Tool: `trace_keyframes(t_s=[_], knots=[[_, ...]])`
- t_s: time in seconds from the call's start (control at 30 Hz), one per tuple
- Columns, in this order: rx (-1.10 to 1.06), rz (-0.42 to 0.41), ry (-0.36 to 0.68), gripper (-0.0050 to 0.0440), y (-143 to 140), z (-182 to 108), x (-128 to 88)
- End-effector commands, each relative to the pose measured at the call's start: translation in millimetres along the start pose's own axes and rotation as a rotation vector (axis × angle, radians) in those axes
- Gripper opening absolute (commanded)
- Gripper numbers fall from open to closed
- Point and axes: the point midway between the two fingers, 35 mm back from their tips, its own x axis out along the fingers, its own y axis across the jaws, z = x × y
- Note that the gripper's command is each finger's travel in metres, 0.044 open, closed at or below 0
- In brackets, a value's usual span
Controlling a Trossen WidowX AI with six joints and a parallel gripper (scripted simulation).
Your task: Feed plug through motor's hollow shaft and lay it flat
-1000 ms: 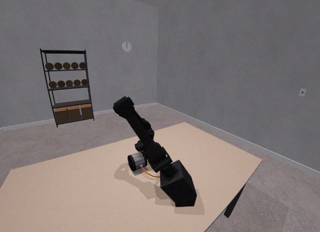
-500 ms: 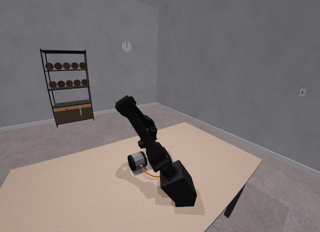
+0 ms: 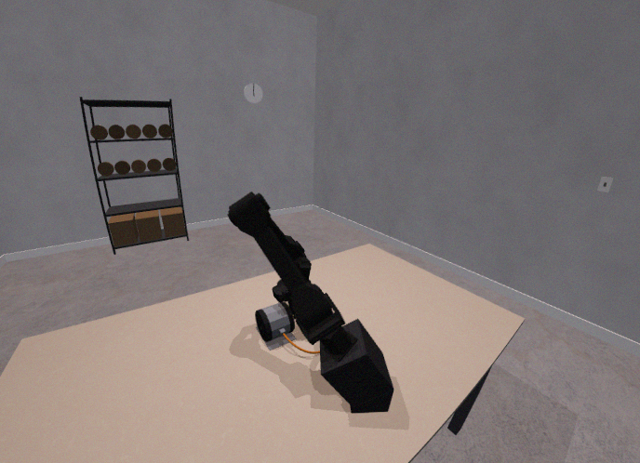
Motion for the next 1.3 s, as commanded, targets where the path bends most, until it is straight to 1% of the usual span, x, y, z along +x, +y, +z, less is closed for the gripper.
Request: trace_keyframes(t_s=[0.0,0.4,0.5,0.83,1.03,1.17,1.27], knots=[[0.000,0.000,0.000,0.0087,-0.2,-0.1,-0.3],[0.000,0.000,0.000,0.0007,-0.2,-0.1,-0.3],[0.000,0.000,0.000,0.0000,-0.2,-0.1,-0.3],[0.007,0.002,-0.001,0.0000,0.0,9.6,1.7],[0.007,0.002,-0.001,0.0000,0.0,9.8,1.8],[0.007,0.007,-0.004,0.0096,0.7,8.6,2.8],[0.007,0.007,-0.004,0.0100,0.7,8.6,2.8]])
